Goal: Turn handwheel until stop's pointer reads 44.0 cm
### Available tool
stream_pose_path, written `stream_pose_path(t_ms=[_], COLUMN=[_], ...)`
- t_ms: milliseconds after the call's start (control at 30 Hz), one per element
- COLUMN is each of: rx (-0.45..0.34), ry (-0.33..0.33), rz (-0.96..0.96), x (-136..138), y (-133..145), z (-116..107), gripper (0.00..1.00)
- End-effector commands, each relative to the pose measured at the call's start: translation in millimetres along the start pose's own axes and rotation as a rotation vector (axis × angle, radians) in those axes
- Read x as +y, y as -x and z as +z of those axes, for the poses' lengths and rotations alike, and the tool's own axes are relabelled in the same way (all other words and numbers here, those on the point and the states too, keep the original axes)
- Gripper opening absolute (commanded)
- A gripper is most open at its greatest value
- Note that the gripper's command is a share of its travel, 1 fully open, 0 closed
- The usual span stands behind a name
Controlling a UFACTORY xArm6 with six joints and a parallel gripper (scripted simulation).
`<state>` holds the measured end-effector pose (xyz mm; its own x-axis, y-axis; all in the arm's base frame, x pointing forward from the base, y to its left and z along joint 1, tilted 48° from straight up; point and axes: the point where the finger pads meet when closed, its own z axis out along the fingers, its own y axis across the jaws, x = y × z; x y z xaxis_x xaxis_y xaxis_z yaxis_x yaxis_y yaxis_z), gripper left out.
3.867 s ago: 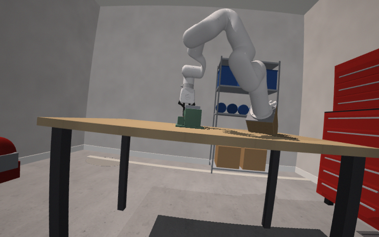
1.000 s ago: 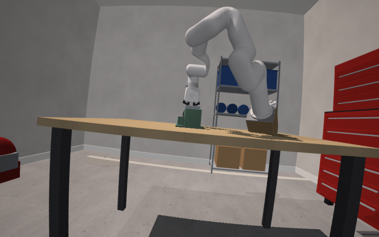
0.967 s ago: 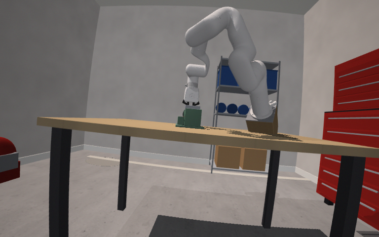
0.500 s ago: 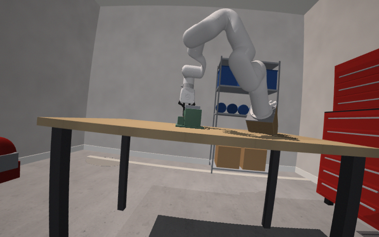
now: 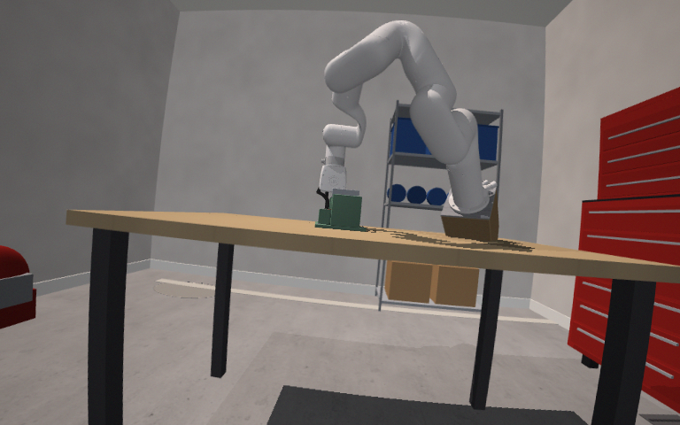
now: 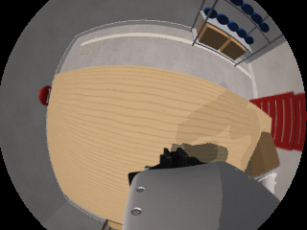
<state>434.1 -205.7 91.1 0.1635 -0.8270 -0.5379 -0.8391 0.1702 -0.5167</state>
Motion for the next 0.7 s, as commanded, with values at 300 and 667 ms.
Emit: stream_pose_path(t_ms=[300, 667], rx=[0.001, 0.001], ry=[0.000, 0.000], rz=[0.001, 0.001], x=[11.5, 26.3], y=[-0.7, -0.7], z=[21.0, 28.4], gripper=[0.06, 0.06])
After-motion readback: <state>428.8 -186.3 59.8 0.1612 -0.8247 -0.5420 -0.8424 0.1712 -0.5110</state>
